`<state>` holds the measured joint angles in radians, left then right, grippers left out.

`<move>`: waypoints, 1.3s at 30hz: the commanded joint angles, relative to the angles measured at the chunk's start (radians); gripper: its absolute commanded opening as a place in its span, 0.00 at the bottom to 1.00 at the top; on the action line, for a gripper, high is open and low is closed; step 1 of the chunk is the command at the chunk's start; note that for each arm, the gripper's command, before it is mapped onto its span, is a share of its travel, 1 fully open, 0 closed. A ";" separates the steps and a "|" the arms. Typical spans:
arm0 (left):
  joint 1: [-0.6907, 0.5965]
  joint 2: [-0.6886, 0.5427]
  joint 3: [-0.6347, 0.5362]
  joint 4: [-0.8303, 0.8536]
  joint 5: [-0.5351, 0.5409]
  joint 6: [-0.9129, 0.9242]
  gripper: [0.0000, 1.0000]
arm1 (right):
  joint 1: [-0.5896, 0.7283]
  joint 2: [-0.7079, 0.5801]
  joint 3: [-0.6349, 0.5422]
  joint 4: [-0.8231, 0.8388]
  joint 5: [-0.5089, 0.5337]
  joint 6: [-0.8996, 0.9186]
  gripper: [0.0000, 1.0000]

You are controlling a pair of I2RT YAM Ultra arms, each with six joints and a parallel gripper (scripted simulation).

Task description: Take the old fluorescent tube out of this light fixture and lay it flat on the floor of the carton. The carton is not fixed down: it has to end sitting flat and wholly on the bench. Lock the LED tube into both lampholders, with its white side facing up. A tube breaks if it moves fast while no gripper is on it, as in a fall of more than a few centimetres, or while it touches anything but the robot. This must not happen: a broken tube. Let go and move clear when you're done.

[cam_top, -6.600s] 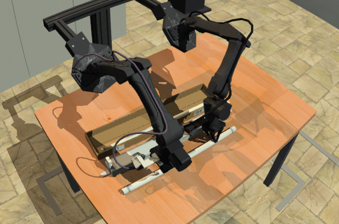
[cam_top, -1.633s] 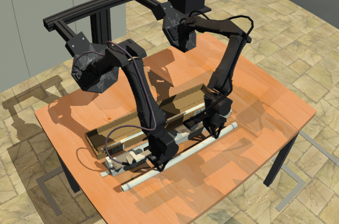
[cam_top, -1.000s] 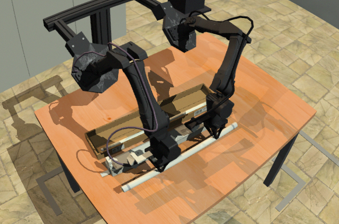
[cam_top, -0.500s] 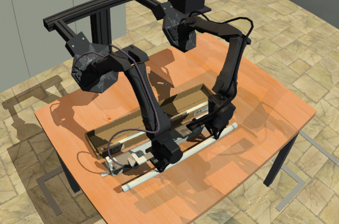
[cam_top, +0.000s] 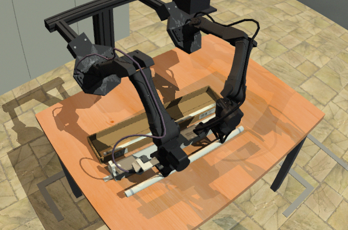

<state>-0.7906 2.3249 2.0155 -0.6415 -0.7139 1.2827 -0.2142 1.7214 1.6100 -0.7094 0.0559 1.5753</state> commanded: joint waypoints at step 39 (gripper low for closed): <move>-0.012 0.179 0.435 -0.417 0.089 -0.110 0.11 | 0.000 0.136 0.275 -0.292 -0.014 0.022 0.11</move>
<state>-0.7761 2.4969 2.4123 -1.0260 -0.6586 1.1889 -0.2142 1.8473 1.8557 -0.9661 0.0551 1.5837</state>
